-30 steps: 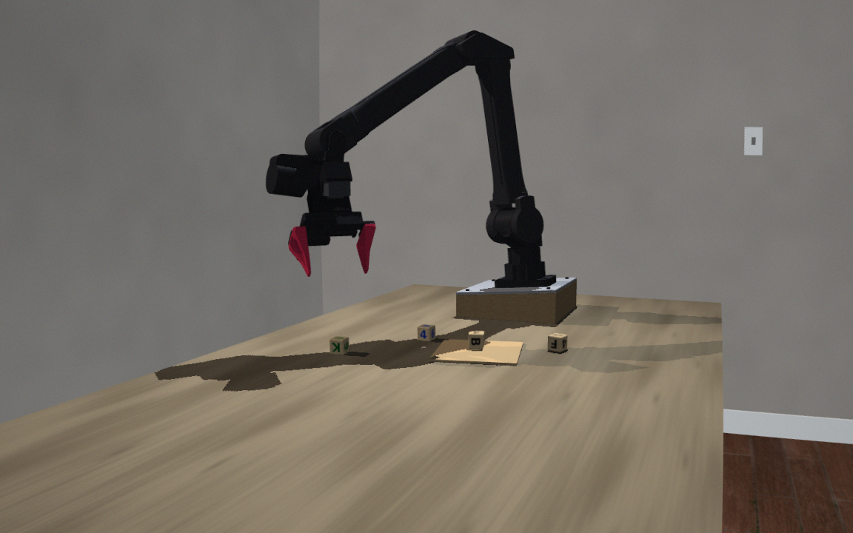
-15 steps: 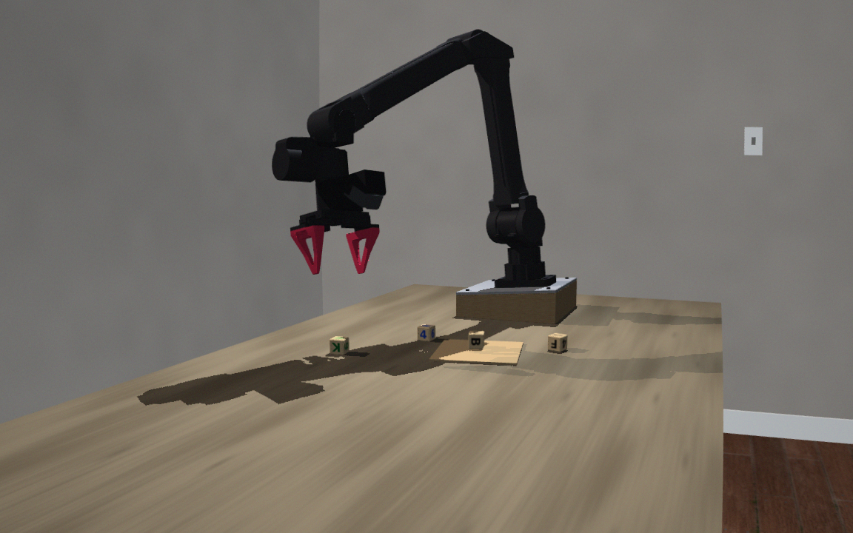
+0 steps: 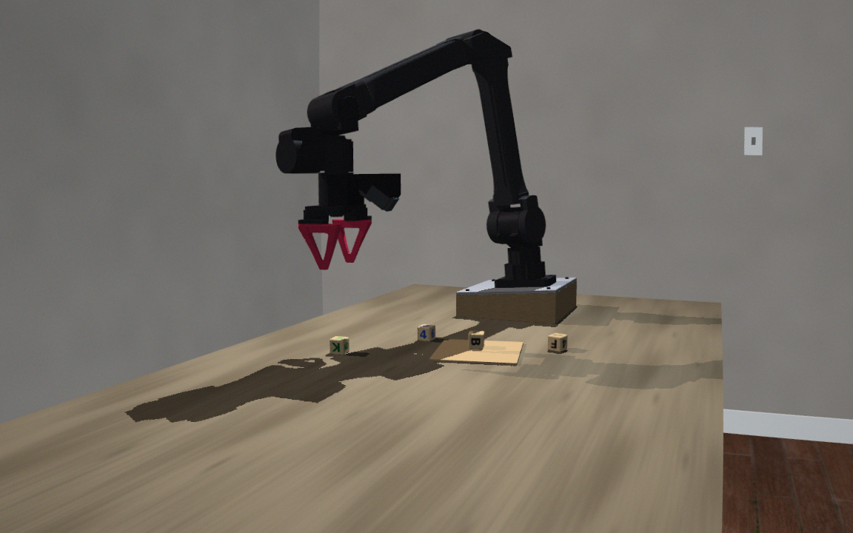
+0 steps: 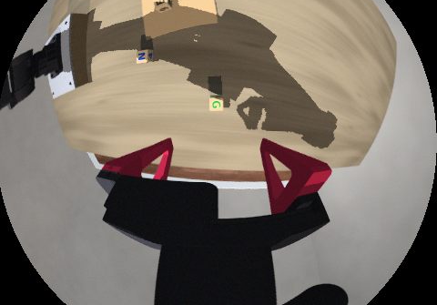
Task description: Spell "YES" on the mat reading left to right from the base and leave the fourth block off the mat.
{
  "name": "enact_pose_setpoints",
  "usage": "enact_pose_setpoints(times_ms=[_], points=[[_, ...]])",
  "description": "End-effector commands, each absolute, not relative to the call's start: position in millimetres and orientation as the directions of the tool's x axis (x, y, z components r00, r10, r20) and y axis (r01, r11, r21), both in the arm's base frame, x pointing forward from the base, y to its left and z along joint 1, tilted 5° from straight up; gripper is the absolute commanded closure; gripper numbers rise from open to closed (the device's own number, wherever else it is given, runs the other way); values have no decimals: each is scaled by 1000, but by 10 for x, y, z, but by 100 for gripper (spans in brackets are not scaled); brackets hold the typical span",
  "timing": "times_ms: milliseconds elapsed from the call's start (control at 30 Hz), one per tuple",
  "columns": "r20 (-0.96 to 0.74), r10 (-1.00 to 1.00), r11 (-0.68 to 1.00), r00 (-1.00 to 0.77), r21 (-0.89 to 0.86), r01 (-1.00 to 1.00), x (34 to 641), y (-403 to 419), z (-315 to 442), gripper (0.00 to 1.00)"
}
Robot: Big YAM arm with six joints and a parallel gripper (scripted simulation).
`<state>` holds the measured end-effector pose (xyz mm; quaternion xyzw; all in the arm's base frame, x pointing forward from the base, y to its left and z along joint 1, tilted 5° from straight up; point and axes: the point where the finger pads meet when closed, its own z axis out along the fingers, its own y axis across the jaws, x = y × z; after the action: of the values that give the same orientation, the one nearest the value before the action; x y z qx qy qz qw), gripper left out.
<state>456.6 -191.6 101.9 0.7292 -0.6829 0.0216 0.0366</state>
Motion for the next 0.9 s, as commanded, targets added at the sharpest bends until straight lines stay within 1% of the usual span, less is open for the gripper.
enact_pose_setpoints(times_ms=[0, 467, 567, 700, 867], points=[[95, -990, -102, 101, -4, -995, 4754, -1994, 1192, 0], [95, -990, -103, 102, -5, -995, 4763, -1973, 1192, 0], [98, -993, -61, 59, -17, -998, 4783, -1986, 1184, 0], [83, -994, 70, -69, 10, -998, 4606, -1946, 931, 0], [84, -925, 370, -371, -19, -929, 4592, -1999, 803, 0]])
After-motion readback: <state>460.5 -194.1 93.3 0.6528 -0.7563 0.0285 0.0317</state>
